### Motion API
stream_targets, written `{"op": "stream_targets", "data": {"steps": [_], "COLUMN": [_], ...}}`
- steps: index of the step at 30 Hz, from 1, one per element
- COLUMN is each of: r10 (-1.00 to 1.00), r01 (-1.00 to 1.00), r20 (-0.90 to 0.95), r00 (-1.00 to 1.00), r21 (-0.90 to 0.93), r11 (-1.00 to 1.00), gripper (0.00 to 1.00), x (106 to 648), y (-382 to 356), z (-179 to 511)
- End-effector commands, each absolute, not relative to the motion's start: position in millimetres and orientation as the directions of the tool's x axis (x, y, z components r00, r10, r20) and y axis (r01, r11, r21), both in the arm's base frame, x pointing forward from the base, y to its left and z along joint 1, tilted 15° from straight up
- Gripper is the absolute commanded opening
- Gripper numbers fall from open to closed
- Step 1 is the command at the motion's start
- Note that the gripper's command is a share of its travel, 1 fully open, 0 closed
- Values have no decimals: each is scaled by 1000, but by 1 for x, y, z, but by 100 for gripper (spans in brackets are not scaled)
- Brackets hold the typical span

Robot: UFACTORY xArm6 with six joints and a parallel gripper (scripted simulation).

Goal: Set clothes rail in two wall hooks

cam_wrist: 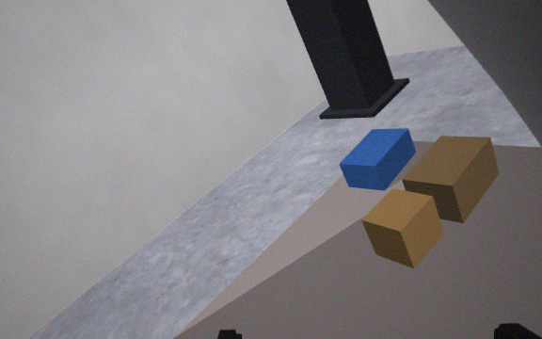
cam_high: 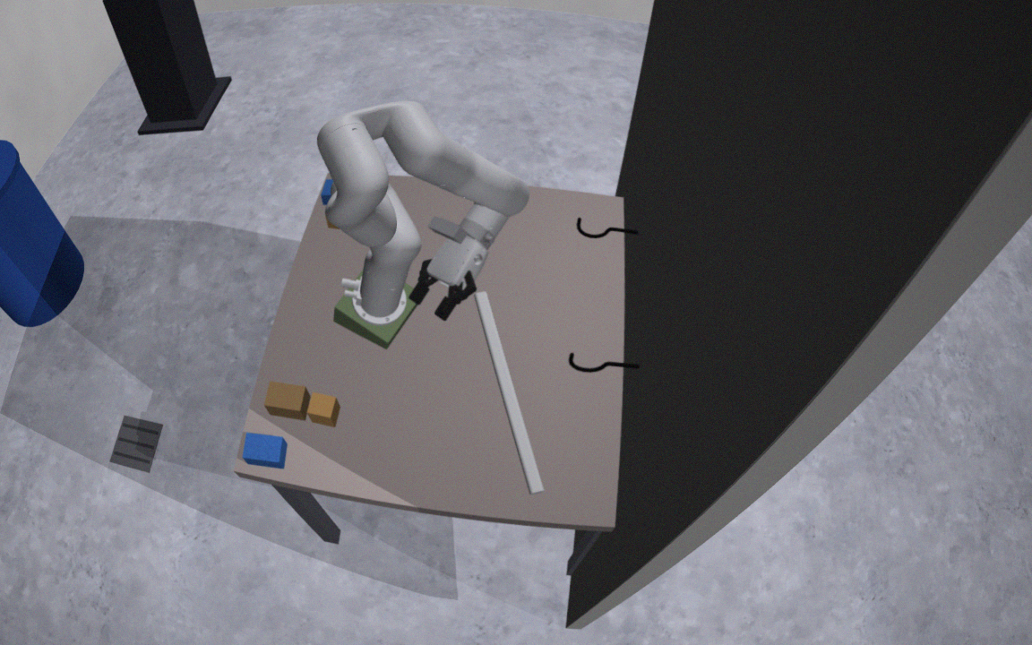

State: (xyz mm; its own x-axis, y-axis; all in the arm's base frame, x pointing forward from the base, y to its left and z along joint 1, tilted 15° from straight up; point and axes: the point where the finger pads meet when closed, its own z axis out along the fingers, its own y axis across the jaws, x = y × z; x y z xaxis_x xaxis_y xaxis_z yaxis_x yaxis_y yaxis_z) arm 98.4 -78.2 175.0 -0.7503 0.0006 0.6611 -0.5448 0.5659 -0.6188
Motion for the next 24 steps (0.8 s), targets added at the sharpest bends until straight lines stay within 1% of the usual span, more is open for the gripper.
{"op": "stream_targets", "data": {"steps": [1,17,24], "r10": [0,0,-144], "r01": [-544,-544,-616], "r20": [660,660,736], "r00": [-751,-751,-662], "r21": [-619,-619,-425], "r11": [567,567,663], "gripper": [100,100,100], "x": [99,99,100], "y": [-78,-78,-68], "z": [175,175,160]}}
